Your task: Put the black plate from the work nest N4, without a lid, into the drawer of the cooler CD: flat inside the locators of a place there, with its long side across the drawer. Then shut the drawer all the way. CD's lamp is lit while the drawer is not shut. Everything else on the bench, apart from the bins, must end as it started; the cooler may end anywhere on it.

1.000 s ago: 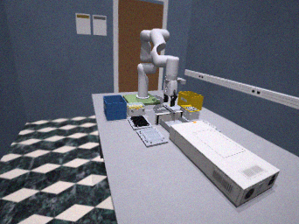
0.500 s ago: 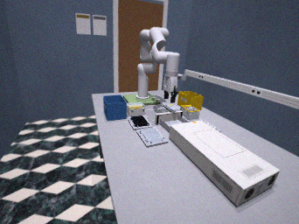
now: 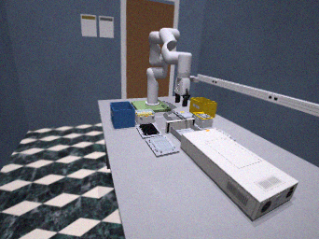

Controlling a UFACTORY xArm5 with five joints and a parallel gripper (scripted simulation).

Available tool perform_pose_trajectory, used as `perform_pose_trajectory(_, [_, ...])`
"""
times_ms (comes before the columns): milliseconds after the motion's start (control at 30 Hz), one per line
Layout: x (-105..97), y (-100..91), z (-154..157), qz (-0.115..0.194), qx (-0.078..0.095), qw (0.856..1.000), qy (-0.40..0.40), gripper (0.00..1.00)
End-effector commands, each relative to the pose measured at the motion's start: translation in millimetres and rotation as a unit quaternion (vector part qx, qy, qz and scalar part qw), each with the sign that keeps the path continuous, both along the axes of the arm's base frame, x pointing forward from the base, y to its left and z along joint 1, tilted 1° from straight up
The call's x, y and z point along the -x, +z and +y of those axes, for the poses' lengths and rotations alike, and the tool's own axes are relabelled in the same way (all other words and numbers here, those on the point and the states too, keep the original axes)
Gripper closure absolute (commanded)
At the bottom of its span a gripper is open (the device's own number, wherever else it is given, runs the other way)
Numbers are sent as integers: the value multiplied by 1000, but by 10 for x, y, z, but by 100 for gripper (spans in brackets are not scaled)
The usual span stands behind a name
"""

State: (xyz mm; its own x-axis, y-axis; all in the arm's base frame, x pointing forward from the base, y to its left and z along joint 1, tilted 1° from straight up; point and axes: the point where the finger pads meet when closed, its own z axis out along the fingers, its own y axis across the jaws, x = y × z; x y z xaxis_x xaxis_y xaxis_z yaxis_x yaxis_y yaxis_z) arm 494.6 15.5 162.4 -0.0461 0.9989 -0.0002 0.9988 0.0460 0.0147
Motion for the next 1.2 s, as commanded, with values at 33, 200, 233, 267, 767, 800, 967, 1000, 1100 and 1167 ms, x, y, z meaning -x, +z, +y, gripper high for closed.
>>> perform_pose_trajectory(33, [-9, 17, 0, -2, 5, 1000, 0, 12])
perform_pose_trajectory(200, [-5, 13, -49, -2, 5, 1000, -17, 0])
perform_pose_trajectory(233, [-1, 9, -99, -2, 5, 999, -33, 0])
perform_pose_trajectory(267, [3, 5, -149, -2, 5, 999, -50, 0])
perform_pose_trajectory(767, [52, -49, -796, -3, 1, 965, -264, 0])
perform_pose_trajectory(800, [56, -53, -846, -3, 1, 960, -280, 0])
perform_pose_trajectory(967, [75, -73, -1095, -4, 0, 934, -359, 0])
perform_pose_trajectory(1000, [79, -77, -1145, -4, -1, 927, -374, 0])
perform_pose_trajectory(1100, [90, -90, -1295, -4, -2, 908, -420, 0])
perform_pose_trajectory(1167, [90, -90, -1295, -4, -2, 908, -420, 0])
